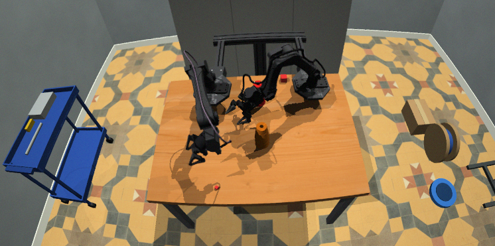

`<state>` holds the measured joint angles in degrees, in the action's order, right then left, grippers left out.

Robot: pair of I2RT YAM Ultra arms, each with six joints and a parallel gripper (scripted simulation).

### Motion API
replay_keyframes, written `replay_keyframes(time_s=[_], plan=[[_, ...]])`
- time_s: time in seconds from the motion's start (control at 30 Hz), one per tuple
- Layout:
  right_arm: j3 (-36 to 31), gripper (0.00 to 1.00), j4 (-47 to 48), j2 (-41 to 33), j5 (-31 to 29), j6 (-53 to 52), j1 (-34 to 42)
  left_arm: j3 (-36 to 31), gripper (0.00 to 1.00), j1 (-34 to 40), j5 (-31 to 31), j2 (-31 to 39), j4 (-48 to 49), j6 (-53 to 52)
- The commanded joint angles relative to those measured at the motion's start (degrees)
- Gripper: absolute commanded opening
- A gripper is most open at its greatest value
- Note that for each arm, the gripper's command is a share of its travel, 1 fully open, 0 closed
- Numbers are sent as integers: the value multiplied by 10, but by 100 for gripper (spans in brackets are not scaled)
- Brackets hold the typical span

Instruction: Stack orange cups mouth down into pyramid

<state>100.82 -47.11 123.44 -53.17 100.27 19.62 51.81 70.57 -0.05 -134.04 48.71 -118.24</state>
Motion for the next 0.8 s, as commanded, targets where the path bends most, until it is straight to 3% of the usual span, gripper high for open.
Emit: replay_keyframes(time_s=[0.0, 0.57, 0.77], plan=[[6, 100, -3, -8, -4, 0, 2, 4, 100, 2, -3, 8, -1, 4], [3, 100, 1, -5, -1, 0, 1, 2, 100, 0, 0, 4, 2, 0], [-19, 100, -24, -36, 11, -91, 30, -4, 100, -9, 16, 22, -45, 100]])
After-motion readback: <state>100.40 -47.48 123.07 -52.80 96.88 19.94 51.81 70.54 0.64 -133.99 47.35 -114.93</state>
